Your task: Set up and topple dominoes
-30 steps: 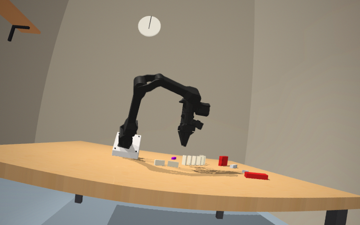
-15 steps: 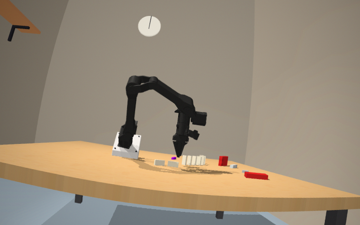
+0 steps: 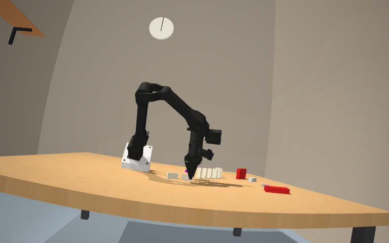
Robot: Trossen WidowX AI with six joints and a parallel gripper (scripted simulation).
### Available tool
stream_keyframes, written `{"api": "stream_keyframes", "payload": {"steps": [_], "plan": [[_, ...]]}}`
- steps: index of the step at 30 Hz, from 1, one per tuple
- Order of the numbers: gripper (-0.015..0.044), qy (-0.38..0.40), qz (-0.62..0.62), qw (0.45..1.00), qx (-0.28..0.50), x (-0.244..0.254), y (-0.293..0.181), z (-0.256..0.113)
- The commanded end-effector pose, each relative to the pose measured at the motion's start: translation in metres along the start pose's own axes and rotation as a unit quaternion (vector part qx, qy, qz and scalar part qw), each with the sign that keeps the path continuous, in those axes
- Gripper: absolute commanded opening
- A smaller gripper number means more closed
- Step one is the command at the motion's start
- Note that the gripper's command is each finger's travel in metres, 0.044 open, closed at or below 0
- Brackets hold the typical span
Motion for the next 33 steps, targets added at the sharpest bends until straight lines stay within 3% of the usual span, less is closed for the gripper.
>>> {"api": "stream_keyframes", "payload": {"steps": [1,6,22,30,33], "plan": [[0.044,-0.001,-0.003,1.0,0.0,0.001,-0.001,0.006],[0.044,-0.001,-0.003,1.0,0.0,0.001,-0.001,0.006],[0.0028,-0.001,-0.003,1.0,0.0,0.001,-0.001,0.006],[0.0028,-0.001,-0.003,1.0,0.0,0.001,-0.001,0.006],[0.0028,0.0,-0.003,1.0,0.001,0.001,-0.004,-0.02]]}}
Point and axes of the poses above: the point midway between the two fingers, 35 mm back from their tips, its own z axis out along the fingers, its own x axis across the jaws, y = z × x, the point moved 7 cm from there along -z, back along the fingers, and after that the axes turned 7 degrees about z, right-handed, at the moved point
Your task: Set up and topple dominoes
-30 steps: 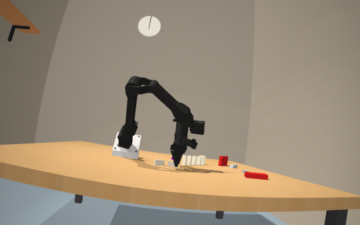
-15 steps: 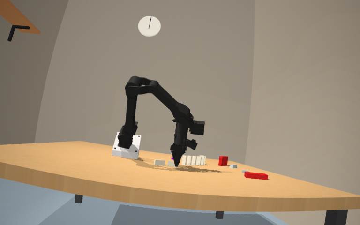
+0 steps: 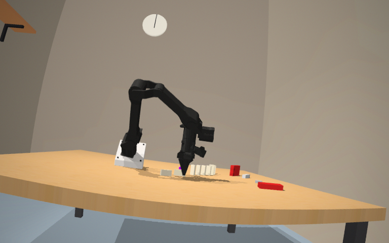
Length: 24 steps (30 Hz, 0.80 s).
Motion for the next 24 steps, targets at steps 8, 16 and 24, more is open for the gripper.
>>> {"api": "stream_keyframes", "payload": {"steps": [8,16,24], "plan": [[0.0028,0.003,0.0,1.0,-0.006,0.001,-0.009,-0.08],[0.0028,0.004,-0.032,0.999,-0.006,-0.006,0.035,-0.09],[0.0028,0.004,-0.089,0.996,-0.009,-0.023,0.106,-0.095]]}}
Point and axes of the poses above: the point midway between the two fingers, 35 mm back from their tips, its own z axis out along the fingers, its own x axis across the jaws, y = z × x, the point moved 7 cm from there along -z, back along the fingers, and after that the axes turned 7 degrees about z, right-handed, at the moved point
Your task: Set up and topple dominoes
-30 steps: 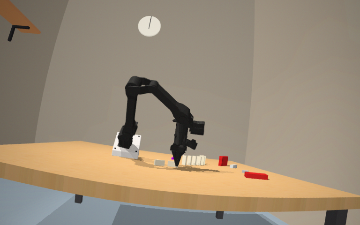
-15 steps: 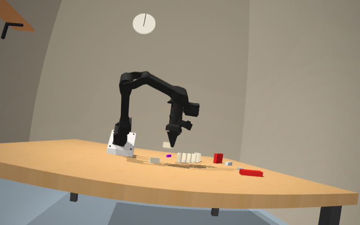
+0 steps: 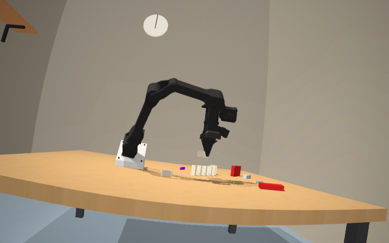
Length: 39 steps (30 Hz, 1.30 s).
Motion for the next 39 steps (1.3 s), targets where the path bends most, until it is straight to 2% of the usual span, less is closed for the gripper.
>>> {"api": "stream_keyframes", "payload": {"steps": [1,9,14,39], "plan": [[0.0028,-0.001,-0.028,1.0,-0.001,-0.013,0.031,0.0],[0.0028,-0.004,-0.081,0.997,-0.003,-0.037,0.079,0.01],[0.0028,0.0,-0.079,0.997,-0.004,-0.038,0.08,0.012],[0.0028,0.142,-0.004,0.985,-0.099,-0.034,0.081,0.057]]}}
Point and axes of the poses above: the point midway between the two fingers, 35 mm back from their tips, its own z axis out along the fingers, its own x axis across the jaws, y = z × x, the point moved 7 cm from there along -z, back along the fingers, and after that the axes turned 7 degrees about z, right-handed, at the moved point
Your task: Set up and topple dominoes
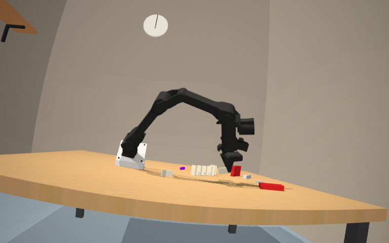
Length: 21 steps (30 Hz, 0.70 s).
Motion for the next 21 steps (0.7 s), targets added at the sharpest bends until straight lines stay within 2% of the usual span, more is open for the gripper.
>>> {"api": "stream_keyframes", "payload": {"steps": [1,21], "plan": [[0.0028,0.021,0.007,0.999,-0.023,-0.001,-0.002,0.004],[0.0028,0.098,0.038,0.983,-0.153,-0.014,-0.009,0.027]]}}
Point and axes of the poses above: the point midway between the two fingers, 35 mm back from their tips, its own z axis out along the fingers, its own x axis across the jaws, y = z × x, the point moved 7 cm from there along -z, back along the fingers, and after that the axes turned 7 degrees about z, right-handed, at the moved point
